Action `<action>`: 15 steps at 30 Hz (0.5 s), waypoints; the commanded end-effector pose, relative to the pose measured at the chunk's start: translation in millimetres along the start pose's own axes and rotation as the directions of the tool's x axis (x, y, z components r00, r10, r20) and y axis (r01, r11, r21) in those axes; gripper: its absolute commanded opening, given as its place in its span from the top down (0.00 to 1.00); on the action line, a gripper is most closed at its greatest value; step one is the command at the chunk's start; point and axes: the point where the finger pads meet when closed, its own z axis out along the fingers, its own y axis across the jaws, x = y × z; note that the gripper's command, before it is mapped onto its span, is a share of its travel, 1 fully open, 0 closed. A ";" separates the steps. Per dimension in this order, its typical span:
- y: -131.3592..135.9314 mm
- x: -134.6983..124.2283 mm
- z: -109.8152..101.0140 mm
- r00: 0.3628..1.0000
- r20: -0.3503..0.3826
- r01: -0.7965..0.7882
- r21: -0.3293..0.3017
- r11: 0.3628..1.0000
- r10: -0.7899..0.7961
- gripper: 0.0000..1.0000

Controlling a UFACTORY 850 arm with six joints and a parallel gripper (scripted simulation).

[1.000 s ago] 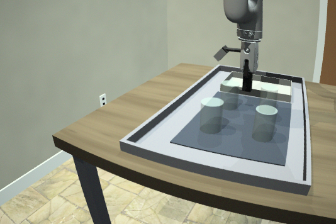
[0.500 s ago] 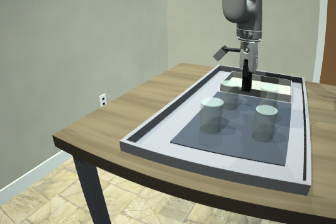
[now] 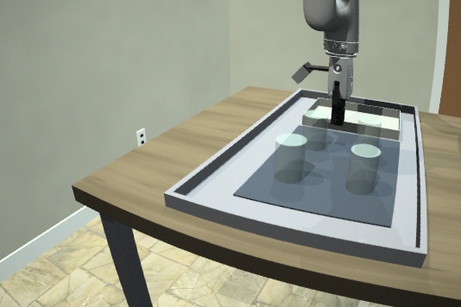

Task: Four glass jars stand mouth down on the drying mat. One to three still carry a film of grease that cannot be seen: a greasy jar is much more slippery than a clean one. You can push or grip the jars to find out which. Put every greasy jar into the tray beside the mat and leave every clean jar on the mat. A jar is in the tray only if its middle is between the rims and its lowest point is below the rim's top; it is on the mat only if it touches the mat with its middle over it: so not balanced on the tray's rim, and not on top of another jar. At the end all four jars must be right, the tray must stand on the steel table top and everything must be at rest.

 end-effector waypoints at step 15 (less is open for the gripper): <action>0.2 2.9 -0.4 1.000 -0.002 0.000 0.002 1.000 0.000 1.00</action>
